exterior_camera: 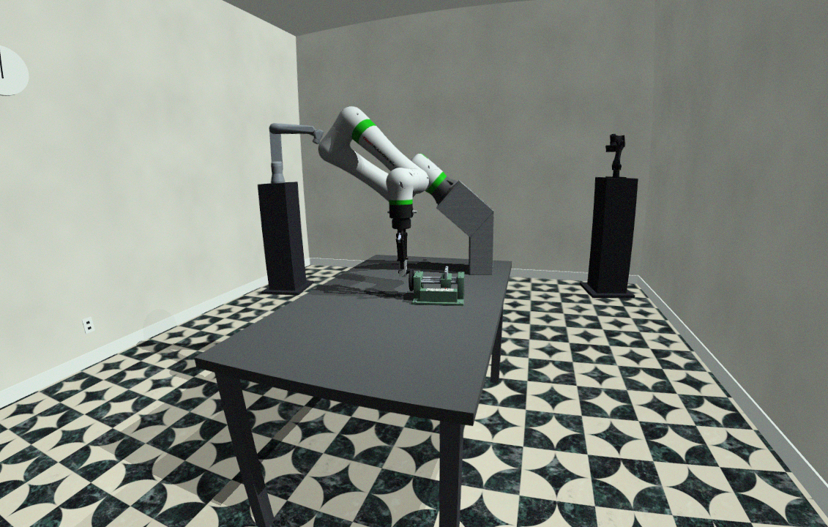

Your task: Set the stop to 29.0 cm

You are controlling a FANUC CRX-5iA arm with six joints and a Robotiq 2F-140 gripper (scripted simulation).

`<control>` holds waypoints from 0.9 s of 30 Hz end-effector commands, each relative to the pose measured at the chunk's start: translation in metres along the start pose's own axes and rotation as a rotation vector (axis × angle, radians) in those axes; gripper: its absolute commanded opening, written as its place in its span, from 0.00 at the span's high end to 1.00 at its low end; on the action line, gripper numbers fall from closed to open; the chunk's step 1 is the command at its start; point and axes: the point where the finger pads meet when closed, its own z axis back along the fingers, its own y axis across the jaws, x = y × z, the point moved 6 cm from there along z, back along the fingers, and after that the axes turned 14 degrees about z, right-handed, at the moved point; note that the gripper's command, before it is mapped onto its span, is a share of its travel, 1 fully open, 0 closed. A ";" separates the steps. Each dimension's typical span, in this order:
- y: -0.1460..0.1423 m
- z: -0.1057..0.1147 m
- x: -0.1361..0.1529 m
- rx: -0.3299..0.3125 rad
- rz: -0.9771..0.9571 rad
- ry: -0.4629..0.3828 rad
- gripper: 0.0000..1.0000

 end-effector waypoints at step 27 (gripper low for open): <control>0.027 -0.036 0.007 0.000 0.000 0.000 0.96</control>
